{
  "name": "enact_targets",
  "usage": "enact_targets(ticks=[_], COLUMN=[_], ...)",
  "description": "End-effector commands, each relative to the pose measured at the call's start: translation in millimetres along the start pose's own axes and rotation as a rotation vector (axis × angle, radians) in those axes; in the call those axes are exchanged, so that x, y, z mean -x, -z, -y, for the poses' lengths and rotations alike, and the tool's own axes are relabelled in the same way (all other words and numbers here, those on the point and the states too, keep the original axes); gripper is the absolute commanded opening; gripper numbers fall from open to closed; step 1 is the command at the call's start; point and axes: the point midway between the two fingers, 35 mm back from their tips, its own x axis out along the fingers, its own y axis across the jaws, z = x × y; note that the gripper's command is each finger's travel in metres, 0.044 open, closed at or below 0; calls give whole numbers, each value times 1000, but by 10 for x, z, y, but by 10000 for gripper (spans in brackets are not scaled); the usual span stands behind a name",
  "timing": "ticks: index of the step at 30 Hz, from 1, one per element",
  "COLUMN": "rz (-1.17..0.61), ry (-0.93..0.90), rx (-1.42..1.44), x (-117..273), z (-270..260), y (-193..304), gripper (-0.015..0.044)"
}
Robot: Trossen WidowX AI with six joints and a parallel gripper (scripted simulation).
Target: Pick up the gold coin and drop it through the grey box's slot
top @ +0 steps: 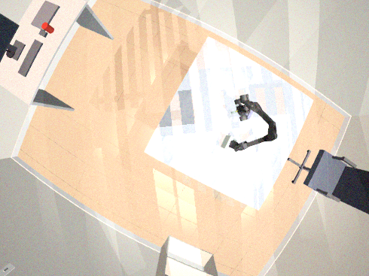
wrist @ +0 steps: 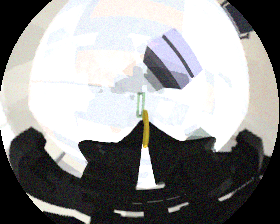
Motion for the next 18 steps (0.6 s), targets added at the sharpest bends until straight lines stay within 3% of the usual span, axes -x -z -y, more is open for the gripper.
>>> enact_targets(ticks=[1, 7, 18], rz=[0, 0, 3], ry=[-13, -13, -13], rx=[-14, 9, 380], x=[143, 182, 184], z=[1, 7, -2], y=[-17, -17, -41], gripper=[0, 0, 0])
